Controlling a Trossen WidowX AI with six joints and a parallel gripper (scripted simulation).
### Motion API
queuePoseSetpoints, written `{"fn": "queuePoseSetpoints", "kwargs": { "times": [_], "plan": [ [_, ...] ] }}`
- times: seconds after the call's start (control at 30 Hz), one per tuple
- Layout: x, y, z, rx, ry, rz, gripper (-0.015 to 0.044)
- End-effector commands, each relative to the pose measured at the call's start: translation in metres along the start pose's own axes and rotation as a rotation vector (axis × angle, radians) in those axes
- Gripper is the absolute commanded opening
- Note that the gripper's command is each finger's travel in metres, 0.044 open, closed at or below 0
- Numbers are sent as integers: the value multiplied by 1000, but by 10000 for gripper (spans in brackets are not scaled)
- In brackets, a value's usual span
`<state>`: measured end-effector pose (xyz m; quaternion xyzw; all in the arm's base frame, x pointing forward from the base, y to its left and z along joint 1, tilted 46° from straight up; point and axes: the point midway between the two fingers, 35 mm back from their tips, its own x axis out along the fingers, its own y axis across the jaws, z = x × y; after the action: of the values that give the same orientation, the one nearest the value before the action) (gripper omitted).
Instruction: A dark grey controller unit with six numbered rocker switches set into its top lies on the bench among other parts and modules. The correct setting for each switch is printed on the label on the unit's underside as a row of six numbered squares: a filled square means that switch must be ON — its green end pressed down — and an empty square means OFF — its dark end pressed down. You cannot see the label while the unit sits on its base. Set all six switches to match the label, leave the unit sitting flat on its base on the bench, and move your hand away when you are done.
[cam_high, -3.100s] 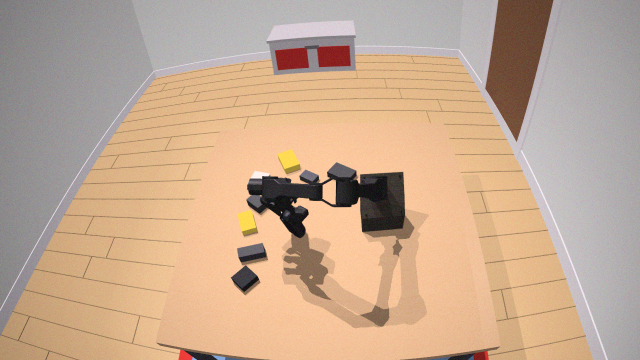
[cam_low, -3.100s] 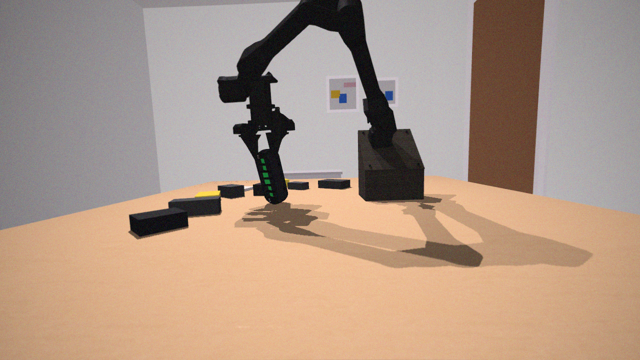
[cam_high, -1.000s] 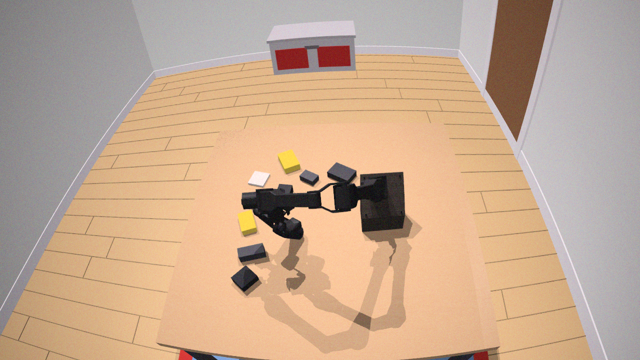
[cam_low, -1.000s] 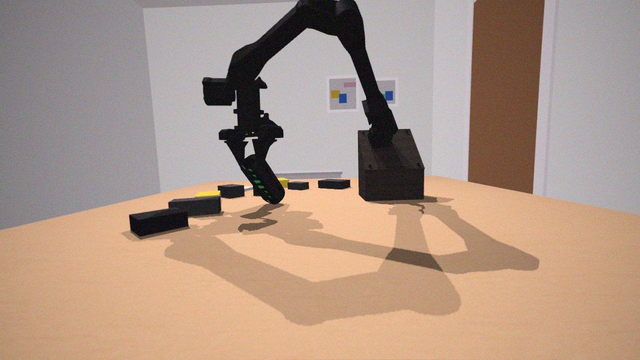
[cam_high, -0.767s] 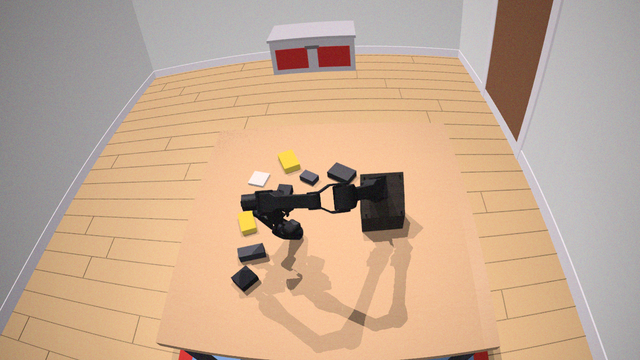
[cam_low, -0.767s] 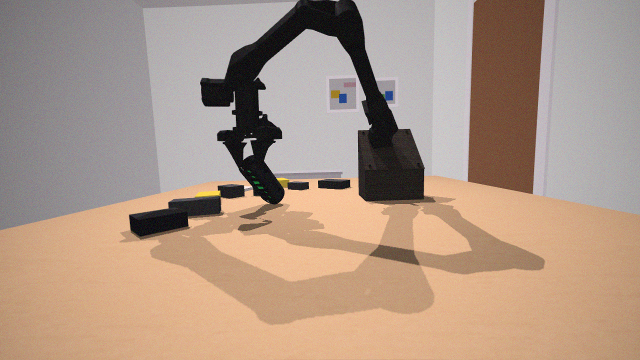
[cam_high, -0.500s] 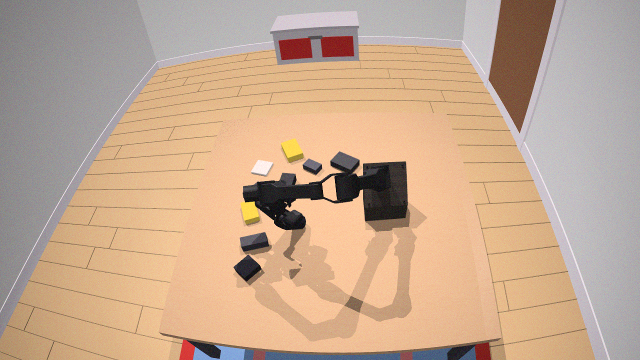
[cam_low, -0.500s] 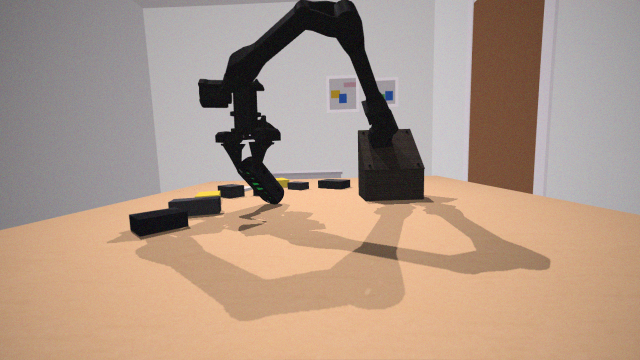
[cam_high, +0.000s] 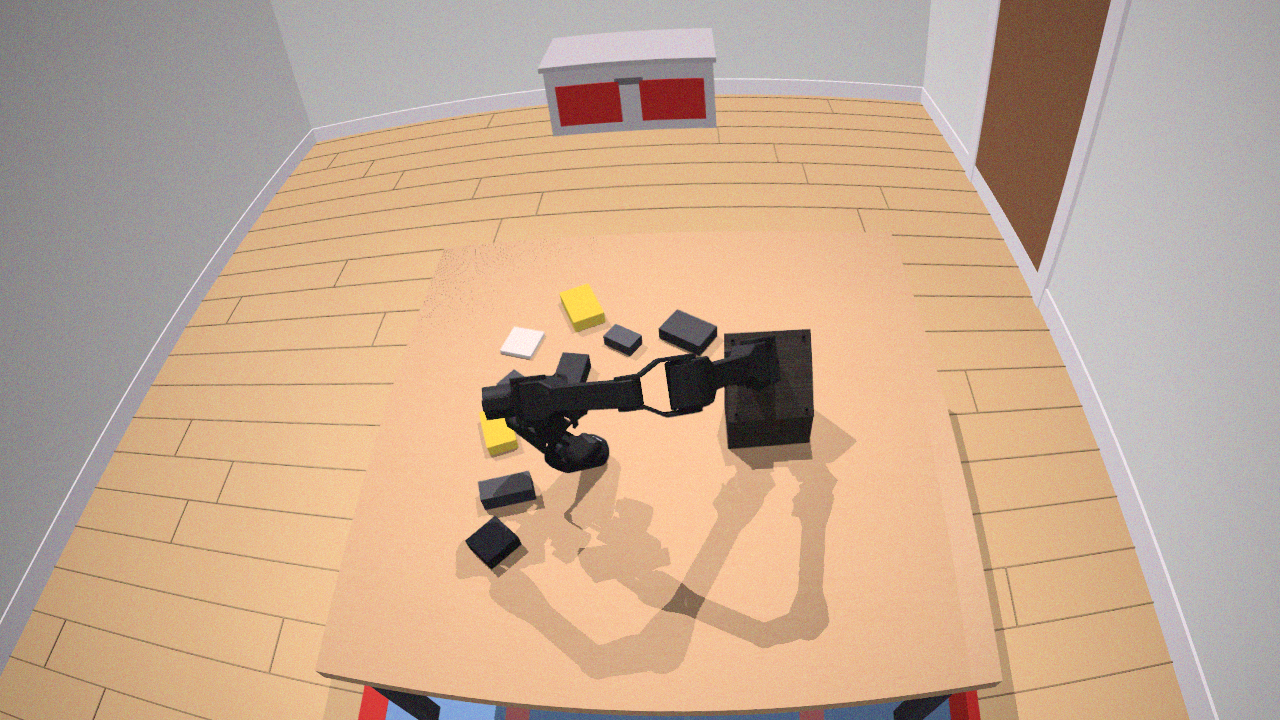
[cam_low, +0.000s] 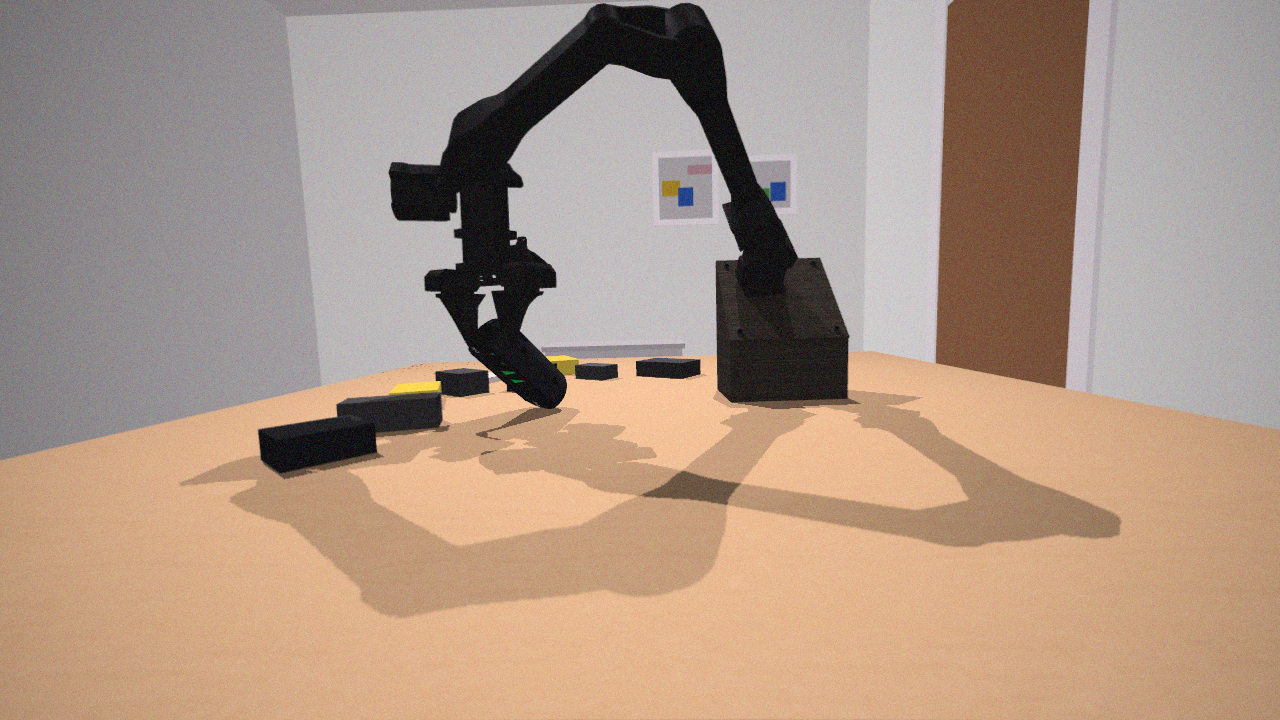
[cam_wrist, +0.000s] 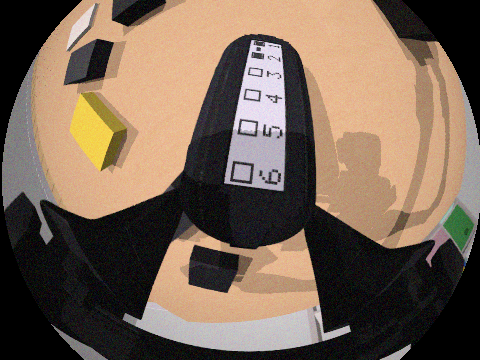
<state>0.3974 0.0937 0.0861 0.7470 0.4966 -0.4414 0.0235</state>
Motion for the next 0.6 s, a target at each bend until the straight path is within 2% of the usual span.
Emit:
{"fn": "queuePoseSetpoints", "kwargs": {
  "times": [0.0, 0.57],
  "plan": [
    [6, -1, 0, 10, -11, -7, 338],
    [16, -1, -9, 10, -10, -8, 338]
  ]
}}
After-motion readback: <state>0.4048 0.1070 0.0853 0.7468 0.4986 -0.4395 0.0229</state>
